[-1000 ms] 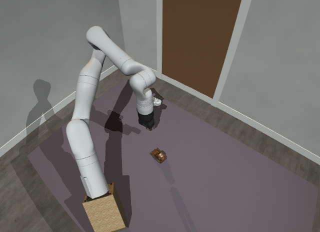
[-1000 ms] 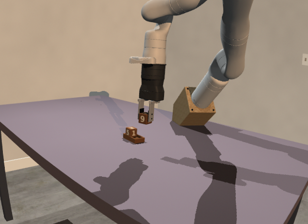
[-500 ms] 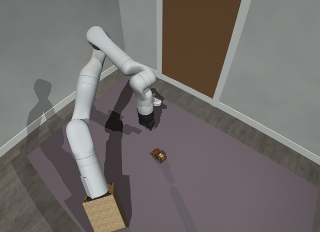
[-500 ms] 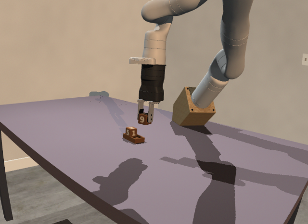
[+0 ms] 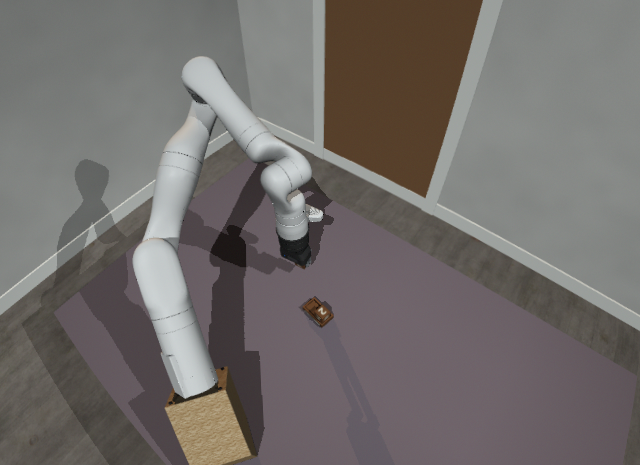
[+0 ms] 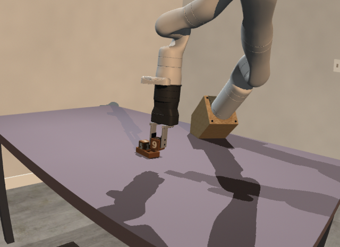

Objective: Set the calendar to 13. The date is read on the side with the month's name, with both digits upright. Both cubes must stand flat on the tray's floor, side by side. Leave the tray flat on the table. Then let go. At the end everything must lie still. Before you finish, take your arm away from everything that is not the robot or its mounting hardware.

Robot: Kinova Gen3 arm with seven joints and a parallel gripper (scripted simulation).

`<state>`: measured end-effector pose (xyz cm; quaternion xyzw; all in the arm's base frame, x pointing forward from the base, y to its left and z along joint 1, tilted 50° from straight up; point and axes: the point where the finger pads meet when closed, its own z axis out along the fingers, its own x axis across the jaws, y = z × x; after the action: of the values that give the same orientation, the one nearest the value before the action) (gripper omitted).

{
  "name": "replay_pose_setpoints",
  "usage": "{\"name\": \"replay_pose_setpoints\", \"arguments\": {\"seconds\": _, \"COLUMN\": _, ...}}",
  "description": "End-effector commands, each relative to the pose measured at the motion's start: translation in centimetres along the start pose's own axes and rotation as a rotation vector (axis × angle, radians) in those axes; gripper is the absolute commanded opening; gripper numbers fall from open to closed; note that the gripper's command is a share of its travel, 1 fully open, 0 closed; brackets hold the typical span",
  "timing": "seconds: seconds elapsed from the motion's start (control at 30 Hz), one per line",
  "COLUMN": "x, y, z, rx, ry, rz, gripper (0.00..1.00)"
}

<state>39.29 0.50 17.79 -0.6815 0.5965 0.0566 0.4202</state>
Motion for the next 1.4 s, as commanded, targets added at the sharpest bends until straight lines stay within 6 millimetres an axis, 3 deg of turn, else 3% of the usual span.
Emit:
{"name": "replay_pose_setpoints", "arguments": {"seconds": 0.0, "x": -0.3, "y": 0.5, "z": 1.6, "rx": -0.015, "ry": -0.012, "rz": 0.005, "gripper": 0.60}}
{"name": "replay_pose_setpoints", "arguments": {"seconds": 0.47, "x": -0.3, "y": 0.6, "z": 5.3, "rx": -0.015, "ry": -0.012, "rz": 0.005, "gripper": 0.60}}
{"name": "replay_pose_setpoints", "arguments": {"seconds": 1.37, "x": -0.3, "y": 0.6, "z": 5.5, "rx": -0.015, "ry": -0.012, "rz": 0.005, "gripper": 0.60}}
